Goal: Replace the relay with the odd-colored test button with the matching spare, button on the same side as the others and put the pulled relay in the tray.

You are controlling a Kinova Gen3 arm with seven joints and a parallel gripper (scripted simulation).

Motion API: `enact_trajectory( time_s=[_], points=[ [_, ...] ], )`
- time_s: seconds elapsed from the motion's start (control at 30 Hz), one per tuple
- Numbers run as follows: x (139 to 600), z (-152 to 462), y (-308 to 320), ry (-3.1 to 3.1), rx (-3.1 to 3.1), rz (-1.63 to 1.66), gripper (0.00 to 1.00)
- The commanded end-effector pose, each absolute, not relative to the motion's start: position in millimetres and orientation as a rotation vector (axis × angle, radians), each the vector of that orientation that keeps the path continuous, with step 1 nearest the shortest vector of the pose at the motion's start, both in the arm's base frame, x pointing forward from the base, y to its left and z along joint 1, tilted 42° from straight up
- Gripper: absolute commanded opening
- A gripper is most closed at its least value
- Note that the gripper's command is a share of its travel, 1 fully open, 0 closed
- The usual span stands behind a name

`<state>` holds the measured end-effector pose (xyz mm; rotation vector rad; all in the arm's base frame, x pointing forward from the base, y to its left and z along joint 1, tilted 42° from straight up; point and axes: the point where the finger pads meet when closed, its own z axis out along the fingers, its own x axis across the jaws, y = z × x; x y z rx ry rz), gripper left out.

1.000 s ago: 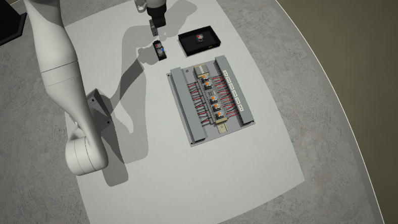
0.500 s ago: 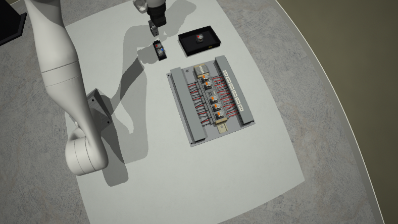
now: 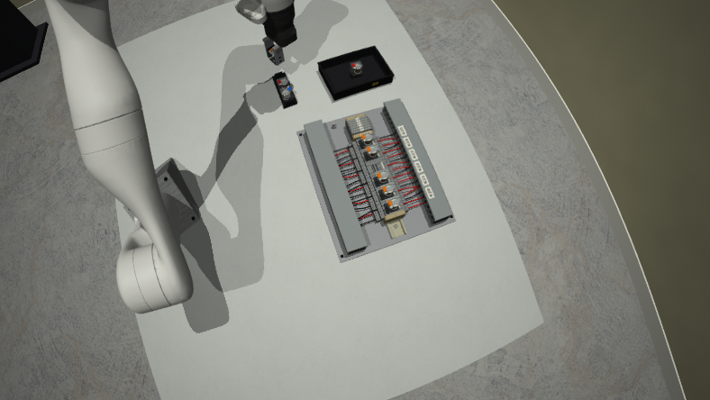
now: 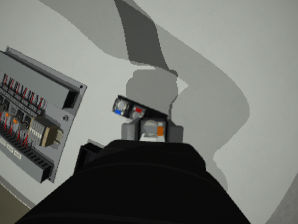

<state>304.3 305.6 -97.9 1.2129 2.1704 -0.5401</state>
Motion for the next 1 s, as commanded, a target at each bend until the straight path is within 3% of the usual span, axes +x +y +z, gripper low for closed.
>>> enact_trajectory(
  time_s=[0.0,0.97],
  points=[
    [304.5,-97.0,307.8,2.195,1.185,-0.548,0.00],
    [304.6,-97.0,307.9,2.402,0.832,-0.677,0.00]
  ],
)
